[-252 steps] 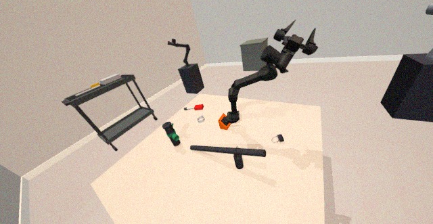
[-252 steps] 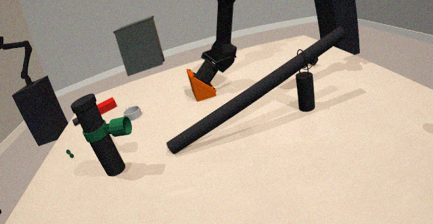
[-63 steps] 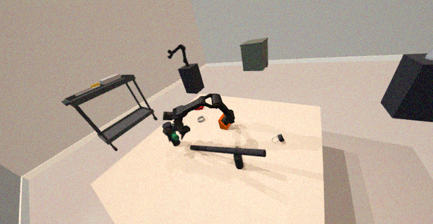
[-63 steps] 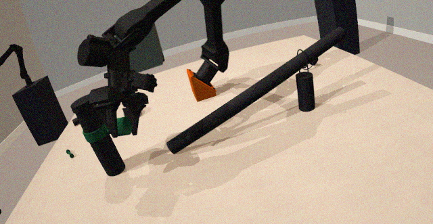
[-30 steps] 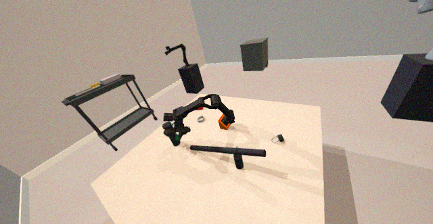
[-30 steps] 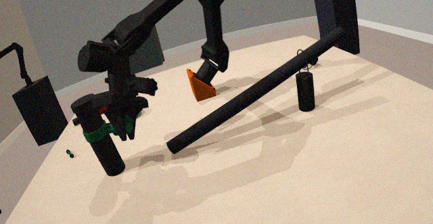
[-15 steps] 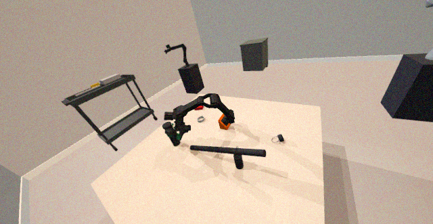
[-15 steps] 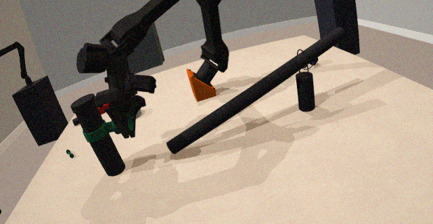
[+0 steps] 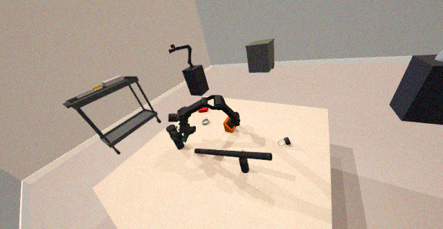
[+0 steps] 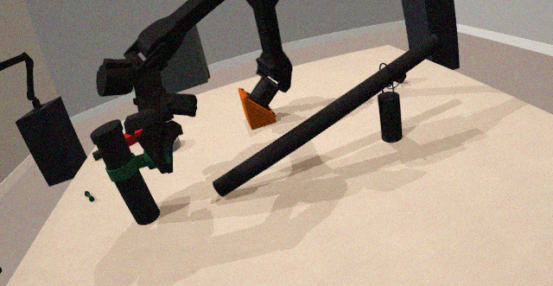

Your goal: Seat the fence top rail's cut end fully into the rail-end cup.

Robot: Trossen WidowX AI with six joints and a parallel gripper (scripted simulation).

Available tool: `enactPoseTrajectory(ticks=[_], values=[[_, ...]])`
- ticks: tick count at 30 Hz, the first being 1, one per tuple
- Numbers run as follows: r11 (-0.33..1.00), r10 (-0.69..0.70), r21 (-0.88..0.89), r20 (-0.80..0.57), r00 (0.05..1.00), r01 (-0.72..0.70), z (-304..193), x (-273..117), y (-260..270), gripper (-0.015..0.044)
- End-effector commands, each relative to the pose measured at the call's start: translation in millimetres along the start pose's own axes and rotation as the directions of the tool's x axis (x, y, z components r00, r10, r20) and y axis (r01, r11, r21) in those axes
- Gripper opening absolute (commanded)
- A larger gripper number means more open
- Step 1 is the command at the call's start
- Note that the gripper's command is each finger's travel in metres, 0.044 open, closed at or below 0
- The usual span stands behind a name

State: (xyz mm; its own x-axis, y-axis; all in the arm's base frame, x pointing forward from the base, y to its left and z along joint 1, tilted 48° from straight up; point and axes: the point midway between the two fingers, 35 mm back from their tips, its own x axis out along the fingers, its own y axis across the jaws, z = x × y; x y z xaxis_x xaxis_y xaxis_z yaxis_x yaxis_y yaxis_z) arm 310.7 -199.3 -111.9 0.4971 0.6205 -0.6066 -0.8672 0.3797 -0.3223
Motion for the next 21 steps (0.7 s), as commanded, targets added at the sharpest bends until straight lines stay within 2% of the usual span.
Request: enactPoseTrajectory(ticks=[1,21], values=[[1.0,0.0,-0.024,0.018,1.0,0.001,0.0,-1.2,2.7,0.0],[1.0,-0.001,-0.029,0.021,1.0,0.001,0.0,-1.5,3.2,0.0]])
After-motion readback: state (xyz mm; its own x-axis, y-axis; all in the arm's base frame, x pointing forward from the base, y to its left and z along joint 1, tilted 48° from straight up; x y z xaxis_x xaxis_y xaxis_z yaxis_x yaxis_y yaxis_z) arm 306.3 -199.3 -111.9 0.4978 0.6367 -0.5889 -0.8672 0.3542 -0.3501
